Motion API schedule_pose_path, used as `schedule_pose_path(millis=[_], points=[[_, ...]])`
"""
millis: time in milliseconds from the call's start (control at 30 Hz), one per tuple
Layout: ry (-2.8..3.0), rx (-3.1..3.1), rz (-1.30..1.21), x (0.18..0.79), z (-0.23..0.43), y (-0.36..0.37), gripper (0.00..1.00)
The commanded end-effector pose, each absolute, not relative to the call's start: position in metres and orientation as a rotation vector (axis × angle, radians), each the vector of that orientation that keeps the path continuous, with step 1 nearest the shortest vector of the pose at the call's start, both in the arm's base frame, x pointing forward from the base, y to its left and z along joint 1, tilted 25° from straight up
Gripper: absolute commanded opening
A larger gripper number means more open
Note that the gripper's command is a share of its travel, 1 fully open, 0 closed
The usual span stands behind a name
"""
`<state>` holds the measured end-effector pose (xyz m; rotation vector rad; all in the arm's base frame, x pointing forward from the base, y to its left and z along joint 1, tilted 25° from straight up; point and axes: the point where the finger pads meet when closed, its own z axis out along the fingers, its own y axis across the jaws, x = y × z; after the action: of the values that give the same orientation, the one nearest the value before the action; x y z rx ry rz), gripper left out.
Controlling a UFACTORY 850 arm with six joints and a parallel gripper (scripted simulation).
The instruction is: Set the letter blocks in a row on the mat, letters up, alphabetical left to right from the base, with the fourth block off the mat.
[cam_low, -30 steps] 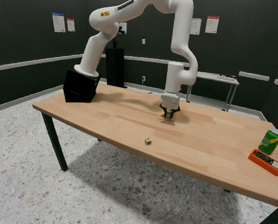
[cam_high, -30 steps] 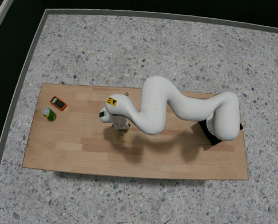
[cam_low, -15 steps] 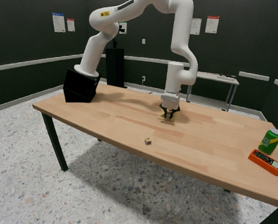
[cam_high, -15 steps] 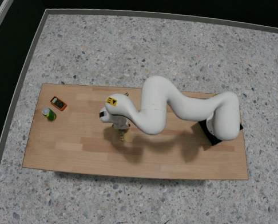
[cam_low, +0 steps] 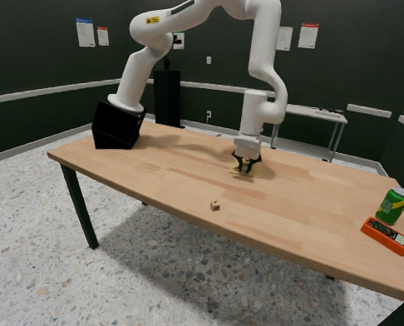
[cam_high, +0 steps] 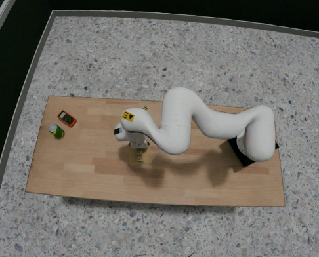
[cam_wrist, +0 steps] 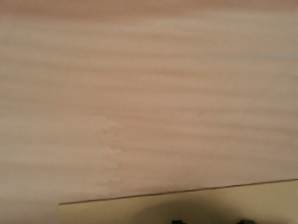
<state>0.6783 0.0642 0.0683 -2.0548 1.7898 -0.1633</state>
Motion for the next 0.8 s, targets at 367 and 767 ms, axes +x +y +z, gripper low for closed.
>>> schedule_pose_path(millis=[367,767], points=[[1.789,-2.054,-0.165,0.6790,0.0692,0.0640,0.39],[1.789,-2.054,-0.165,0.6790,0.0692,0.0640,0.43]])
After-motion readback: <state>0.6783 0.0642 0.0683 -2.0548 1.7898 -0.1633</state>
